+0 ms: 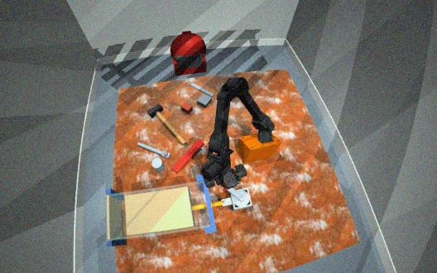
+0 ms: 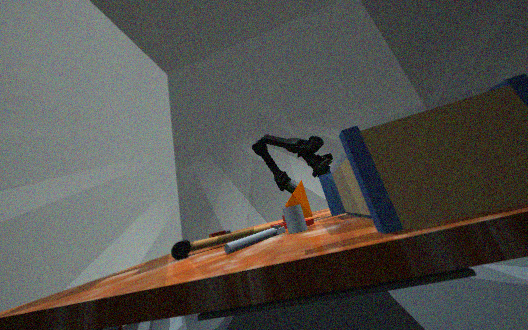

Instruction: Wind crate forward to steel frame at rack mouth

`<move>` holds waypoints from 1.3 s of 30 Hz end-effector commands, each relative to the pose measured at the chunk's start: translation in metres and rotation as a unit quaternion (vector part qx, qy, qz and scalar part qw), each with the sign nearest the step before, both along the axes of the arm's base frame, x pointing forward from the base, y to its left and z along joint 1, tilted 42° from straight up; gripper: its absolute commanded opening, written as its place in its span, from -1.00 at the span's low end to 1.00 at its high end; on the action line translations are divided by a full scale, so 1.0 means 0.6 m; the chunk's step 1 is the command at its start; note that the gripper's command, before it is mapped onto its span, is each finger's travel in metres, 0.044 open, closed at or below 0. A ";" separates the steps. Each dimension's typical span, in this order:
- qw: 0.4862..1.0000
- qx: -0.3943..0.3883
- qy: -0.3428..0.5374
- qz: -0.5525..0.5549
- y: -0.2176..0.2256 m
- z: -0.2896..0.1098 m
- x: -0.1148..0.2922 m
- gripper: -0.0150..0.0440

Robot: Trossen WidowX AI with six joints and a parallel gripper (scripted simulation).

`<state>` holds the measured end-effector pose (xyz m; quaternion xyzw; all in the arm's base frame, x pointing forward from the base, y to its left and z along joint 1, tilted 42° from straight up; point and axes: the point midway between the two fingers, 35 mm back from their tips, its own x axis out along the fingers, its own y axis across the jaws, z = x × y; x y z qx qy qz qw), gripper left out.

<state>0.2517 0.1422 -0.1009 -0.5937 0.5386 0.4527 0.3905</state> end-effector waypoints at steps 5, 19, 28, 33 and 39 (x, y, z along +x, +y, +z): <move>1.000 0.005 -0.010 0.001 0.017 -0.016 0.025 -0.49; 1.000 0.006 -0.011 0.001 0.040 -0.033 0.044 -0.49; 1.000 0.006 -0.011 0.001 0.057 -0.046 0.053 -0.49; 1.000 0.007 -0.011 0.001 0.066 -0.053 0.057 -0.49; 1.000 0.007 -0.012 0.001 0.077 -0.062 0.060 -0.49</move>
